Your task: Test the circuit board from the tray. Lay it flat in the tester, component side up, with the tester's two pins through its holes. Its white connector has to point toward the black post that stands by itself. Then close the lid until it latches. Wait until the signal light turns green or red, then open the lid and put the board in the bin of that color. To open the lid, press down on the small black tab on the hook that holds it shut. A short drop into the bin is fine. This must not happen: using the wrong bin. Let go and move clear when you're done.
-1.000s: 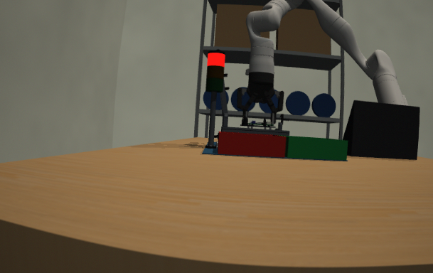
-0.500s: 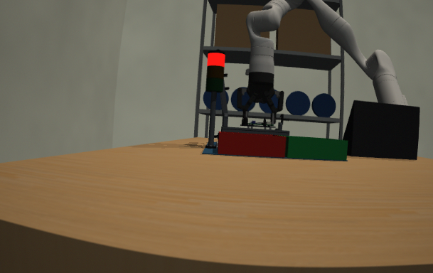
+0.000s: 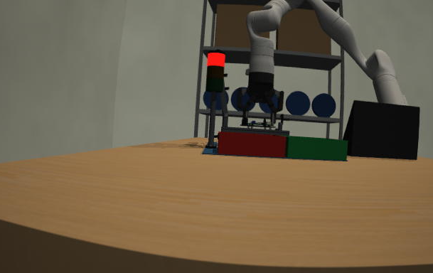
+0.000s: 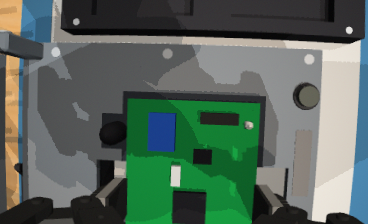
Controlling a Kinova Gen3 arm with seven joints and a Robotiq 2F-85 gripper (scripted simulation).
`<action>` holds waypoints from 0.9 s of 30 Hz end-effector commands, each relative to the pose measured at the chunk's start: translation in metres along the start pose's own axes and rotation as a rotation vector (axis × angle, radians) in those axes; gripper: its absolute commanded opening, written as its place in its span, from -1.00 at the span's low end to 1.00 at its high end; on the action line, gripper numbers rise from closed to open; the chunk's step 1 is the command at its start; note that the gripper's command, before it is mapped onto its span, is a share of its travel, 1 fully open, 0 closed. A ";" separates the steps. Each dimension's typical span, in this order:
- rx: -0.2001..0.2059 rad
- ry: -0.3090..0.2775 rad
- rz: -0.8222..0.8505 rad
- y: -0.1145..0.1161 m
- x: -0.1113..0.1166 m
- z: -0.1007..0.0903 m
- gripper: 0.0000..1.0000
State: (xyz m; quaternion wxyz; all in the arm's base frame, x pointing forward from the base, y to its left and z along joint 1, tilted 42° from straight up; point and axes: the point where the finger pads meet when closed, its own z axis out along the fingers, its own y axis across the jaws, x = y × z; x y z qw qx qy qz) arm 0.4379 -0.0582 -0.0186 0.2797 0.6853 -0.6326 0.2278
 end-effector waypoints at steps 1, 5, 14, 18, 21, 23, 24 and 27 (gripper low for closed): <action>0.001 -0.001 0.000 0.000 0.000 0.000 0.54; 0.001 -0.001 0.000 0.000 0.000 -0.001 0.54; 0.001 -0.001 0.000 0.000 0.000 -0.002 0.54; 0.001 -0.001 0.000 0.000 0.000 -0.004 0.54; 0.001 -0.001 0.000 0.000 0.000 -0.004 0.54; 0.001 -0.001 0.000 0.000 0.000 -0.005 0.54; 0.001 -0.001 0.000 0.000 0.000 -0.005 0.54; 0.001 -0.001 0.000 0.000 0.000 -0.006 0.54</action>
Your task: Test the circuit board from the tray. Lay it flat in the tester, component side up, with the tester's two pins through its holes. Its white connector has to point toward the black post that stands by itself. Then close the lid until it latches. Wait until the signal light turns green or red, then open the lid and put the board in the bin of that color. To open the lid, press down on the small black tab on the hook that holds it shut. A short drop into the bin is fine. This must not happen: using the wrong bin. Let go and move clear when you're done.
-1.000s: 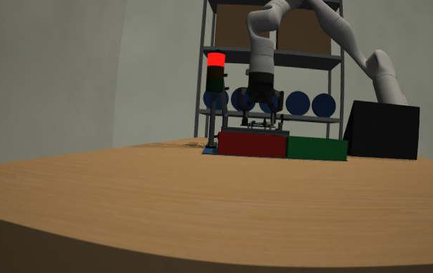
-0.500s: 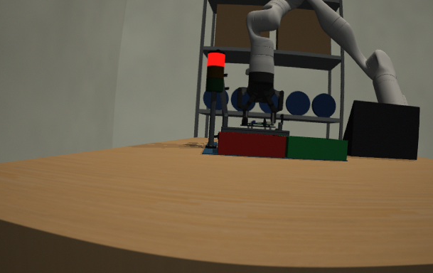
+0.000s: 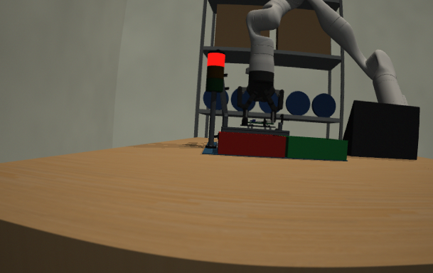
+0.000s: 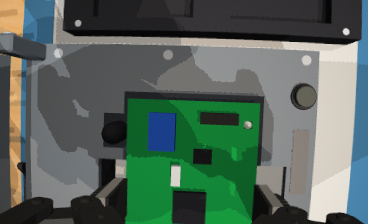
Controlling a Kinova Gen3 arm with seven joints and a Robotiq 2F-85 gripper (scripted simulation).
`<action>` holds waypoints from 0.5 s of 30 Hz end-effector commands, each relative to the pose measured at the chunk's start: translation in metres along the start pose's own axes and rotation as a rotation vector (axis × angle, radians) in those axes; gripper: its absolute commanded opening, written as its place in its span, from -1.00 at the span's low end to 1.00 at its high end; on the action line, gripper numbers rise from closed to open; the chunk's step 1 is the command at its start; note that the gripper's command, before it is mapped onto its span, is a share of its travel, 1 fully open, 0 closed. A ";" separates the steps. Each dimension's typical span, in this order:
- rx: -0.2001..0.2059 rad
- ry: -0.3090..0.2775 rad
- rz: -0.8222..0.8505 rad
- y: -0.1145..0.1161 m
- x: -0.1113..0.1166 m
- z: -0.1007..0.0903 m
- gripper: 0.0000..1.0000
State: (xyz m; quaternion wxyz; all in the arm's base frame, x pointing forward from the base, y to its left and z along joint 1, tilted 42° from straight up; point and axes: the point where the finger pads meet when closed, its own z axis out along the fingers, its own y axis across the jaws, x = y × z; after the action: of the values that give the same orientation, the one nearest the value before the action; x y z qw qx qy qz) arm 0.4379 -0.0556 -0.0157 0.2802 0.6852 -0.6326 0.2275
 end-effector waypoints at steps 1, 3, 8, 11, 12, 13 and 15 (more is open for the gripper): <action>0.002 -0.001 0.000 -0.001 0.000 -0.002 0.54; 0.002 -0.001 0.000 -0.001 0.000 -0.002 0.54; 0.002 -0.001 0.000 -0.001 0.000 -0.004 0.54; 0.002 -0.001 0.000 -0.001 0.000 -0.004 0.54; 0.002 -0.001 0.000 -0.001 0.000 -0.004 0.54; 0.002 -0.001 0.000 -0.001 0.000 -0.004 0.54; 0.002 -0.001 0.000 -0.001 0.000 -0.004 0.54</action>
State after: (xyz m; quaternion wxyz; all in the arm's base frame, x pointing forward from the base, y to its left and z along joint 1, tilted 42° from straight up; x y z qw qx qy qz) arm 0.4380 -0.0534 -0.0133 0.2802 0.6852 -0.6327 0.2275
